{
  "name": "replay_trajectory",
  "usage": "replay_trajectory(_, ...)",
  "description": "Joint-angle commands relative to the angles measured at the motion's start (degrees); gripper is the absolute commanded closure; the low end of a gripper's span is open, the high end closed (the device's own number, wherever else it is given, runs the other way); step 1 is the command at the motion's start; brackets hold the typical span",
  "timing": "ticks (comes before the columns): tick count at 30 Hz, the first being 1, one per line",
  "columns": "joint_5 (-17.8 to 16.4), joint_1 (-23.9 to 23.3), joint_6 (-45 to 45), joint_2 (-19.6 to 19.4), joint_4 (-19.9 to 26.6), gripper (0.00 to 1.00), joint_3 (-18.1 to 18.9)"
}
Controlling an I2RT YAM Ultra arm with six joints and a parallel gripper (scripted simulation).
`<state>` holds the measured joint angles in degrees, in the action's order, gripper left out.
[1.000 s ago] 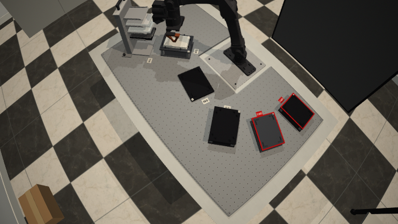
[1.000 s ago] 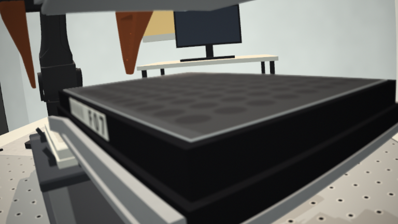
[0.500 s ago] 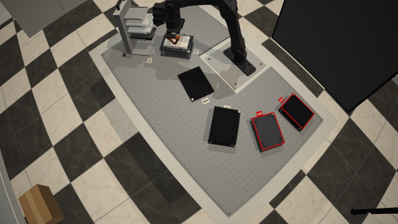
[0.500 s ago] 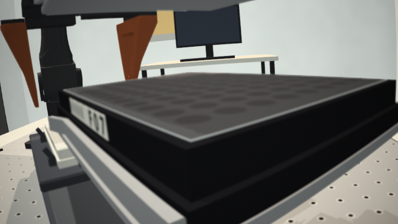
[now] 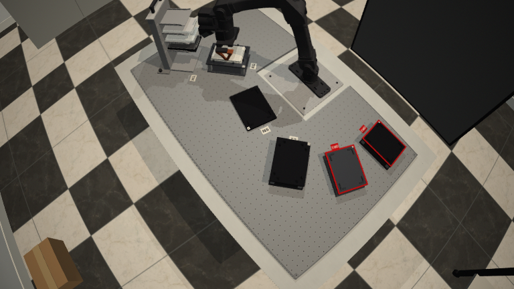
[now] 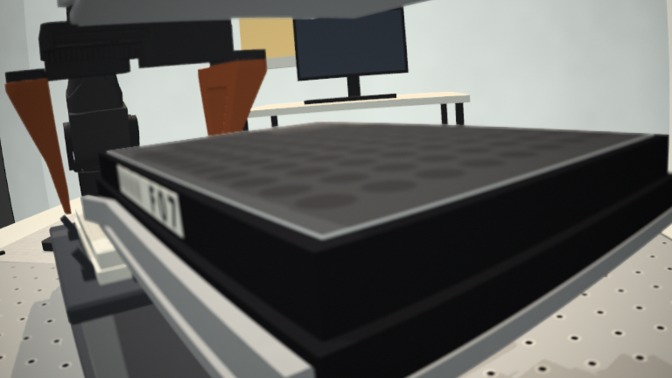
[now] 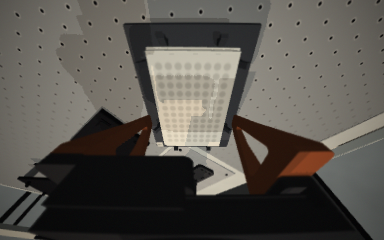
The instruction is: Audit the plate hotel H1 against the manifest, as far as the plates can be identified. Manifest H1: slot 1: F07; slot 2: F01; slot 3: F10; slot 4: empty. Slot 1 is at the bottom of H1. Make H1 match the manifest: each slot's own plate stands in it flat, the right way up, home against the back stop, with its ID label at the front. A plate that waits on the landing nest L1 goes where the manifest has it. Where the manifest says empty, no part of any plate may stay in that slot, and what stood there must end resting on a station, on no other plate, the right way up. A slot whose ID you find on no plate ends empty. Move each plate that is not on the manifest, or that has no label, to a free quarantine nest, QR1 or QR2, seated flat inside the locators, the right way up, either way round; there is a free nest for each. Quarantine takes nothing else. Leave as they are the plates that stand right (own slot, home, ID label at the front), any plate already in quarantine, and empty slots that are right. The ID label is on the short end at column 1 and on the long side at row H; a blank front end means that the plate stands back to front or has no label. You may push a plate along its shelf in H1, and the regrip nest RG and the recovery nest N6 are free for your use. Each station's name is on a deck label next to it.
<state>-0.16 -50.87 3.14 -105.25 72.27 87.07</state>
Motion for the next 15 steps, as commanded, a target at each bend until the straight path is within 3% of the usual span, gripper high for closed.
replay_trajectory(1, 0.16, 0.46, -0.38, 1.00, -2.06, 0.00, 0.94)
replay_trajectory(2, 0.18, 0.46, -0.37, 0.71, -2.36, 0.00, -1.07)
replay_trajectory(15, 0.18, 0.48, -0.38, -0.39, -5.90, 0.00, -3.93)
